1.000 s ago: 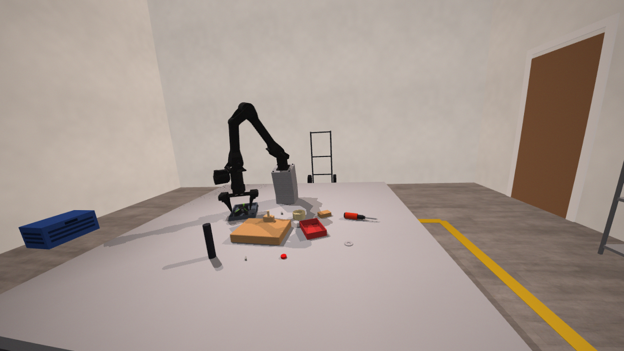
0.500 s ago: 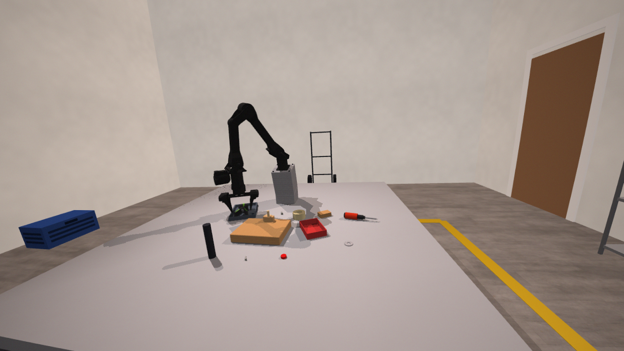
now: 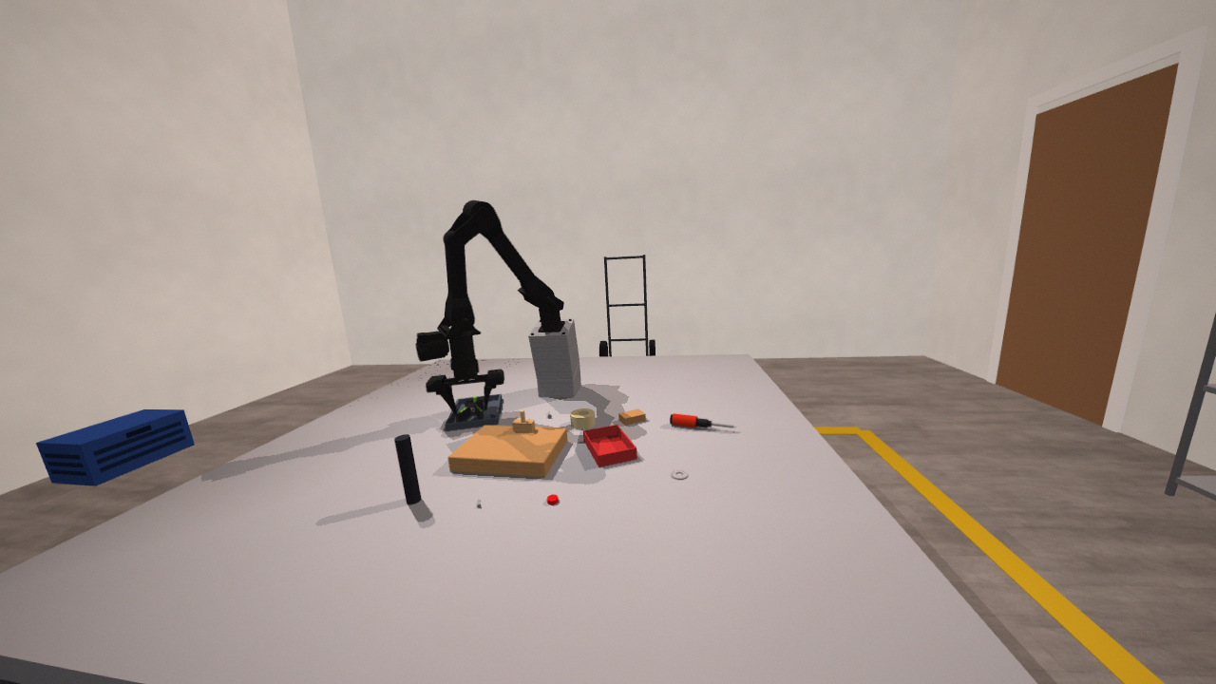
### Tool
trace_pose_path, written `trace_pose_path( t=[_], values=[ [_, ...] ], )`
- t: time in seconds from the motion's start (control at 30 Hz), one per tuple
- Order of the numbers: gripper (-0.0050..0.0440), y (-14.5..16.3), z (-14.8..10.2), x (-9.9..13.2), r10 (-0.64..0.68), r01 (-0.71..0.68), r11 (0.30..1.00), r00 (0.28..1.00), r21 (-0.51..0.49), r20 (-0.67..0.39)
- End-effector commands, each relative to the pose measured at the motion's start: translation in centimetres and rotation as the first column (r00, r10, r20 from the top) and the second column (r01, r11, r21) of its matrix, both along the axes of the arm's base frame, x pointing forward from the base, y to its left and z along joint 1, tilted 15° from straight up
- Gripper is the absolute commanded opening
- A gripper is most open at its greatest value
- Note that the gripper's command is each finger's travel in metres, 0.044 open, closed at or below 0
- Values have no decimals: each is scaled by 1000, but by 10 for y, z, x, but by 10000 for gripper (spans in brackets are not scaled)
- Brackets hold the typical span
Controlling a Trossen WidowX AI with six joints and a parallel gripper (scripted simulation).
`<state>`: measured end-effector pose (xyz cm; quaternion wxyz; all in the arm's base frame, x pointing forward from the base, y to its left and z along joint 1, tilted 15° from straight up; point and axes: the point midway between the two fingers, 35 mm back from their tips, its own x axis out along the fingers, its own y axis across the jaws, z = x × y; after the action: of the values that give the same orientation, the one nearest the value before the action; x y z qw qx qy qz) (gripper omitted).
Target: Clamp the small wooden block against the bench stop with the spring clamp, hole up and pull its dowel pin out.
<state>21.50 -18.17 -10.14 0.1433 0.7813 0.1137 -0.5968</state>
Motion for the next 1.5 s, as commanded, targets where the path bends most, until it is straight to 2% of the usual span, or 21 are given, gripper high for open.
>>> trace_pose_path(
  t=[0.0,1.47],
  values=[
    [343,0,0,0,0,0,1000,1000,0,0],
    [77,0,0,0,0,0,1000,1000,0,0]
  ],
)
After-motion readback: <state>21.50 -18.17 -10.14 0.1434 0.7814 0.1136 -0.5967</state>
